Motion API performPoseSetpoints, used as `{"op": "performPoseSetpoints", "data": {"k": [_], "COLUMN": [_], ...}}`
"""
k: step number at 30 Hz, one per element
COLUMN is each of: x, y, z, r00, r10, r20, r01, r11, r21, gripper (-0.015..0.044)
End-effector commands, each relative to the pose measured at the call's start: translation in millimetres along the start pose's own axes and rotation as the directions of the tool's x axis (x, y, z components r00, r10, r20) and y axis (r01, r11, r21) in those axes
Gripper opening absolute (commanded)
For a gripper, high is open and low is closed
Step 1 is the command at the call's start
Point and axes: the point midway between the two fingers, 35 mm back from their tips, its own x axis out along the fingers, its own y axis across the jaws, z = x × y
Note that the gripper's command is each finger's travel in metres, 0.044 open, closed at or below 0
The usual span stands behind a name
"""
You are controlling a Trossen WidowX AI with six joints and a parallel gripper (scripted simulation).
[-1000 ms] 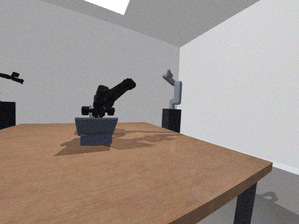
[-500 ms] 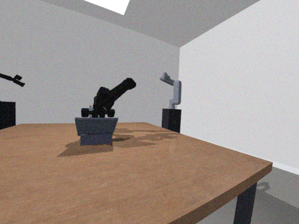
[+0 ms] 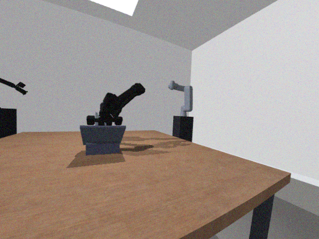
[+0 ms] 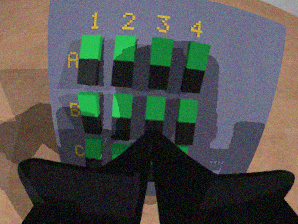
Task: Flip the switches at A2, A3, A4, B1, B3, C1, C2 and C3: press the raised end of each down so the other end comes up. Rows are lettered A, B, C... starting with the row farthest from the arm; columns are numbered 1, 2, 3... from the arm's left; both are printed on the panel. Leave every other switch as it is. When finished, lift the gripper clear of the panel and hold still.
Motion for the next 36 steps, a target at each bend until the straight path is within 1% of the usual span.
{"op": "performPoseSetpoints", "data": {"k": [1,36], "x": [0.4,5.1], "y": [-0.4,-0.3], "z": [0.8,0.7], "r00": [1.000,1.000], "r10": [-0.003,-0.002], "r20": [0.003,0.003], "r01": [0.003,0.002], "r11": [1.000,1.000], "r21": [0.001,0.001], "gripper": [0.0000,0.0000]}}
